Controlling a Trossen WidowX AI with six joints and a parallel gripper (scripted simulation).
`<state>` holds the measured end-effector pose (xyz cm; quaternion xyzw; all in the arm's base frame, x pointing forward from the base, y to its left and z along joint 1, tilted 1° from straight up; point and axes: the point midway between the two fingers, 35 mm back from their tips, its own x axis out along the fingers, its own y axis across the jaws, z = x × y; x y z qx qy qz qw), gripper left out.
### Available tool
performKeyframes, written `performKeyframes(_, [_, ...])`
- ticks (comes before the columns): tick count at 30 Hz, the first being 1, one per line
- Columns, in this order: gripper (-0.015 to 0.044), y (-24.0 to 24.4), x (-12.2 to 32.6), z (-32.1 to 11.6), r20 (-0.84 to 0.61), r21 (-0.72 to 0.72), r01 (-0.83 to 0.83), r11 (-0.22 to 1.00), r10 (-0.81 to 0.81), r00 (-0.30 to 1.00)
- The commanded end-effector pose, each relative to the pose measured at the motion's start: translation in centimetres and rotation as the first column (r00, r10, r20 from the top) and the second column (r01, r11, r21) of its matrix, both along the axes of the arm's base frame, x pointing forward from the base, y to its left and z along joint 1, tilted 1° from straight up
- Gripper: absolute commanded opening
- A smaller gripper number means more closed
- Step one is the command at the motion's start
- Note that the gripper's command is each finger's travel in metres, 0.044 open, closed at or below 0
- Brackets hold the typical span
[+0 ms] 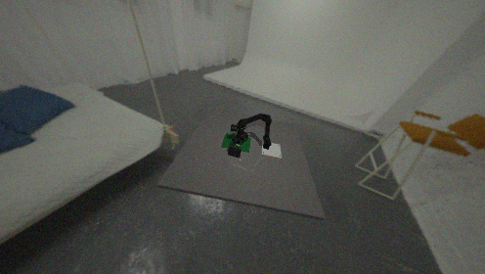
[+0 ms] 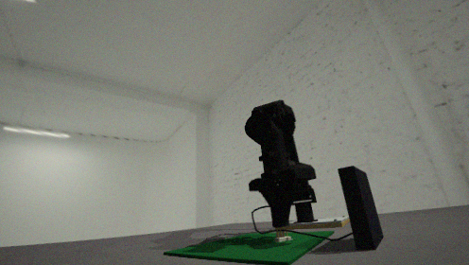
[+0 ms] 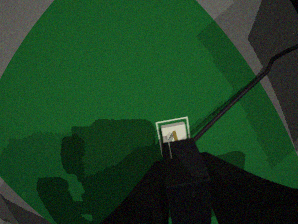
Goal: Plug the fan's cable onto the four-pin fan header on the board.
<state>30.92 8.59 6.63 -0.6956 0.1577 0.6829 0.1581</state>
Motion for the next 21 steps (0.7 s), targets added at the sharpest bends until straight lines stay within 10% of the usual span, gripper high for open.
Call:
performKeyframes(1, [0.0000,-0.01,0.07,0.01,0.002,-0.001,0.005,1.000,-0.005,1.000])
performKeyframes(21, [0.0000,-0.03,0.00,-0.42,0.002,-0.001,0.003,1.000,-0.003,1.000])
